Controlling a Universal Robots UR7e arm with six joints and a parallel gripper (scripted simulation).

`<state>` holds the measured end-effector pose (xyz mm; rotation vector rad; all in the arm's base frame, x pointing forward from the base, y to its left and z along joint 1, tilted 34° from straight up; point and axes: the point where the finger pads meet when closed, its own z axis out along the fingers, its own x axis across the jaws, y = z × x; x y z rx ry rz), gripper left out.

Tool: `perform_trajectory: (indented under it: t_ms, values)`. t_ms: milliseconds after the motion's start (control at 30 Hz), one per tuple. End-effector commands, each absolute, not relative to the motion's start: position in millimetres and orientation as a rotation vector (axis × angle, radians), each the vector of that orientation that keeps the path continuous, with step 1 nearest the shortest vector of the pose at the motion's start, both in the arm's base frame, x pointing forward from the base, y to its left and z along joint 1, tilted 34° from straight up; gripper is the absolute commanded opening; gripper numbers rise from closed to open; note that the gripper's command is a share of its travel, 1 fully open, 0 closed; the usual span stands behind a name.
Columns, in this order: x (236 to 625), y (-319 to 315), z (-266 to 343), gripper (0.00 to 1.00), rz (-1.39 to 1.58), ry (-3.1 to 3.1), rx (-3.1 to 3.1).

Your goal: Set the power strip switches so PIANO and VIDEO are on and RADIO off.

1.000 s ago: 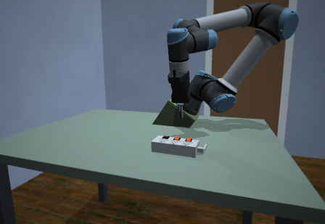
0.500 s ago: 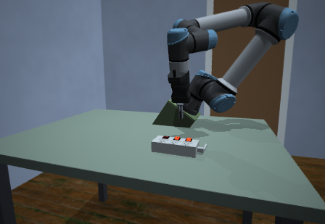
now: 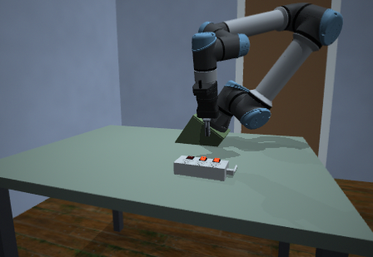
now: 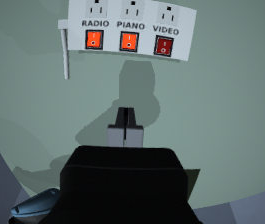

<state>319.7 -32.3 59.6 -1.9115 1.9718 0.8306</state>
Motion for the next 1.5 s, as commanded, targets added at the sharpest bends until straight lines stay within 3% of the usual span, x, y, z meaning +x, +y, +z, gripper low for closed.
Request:
perform_trajectory:
  t_ms: [0,500,533,1467]
  values:
    - [320.6,-34.0,60.6,0.00,0.825,1.973,-1.913]
    - [320.6,-34.0,60.6,0.00,0.825,1.973,-1.913]
    - [320.6,-34.0,60.6,1.00,0.825,1.973,-1.913]
    - [320.7,-33.9,60.4,1.00,0.824,1.972,-1.913]
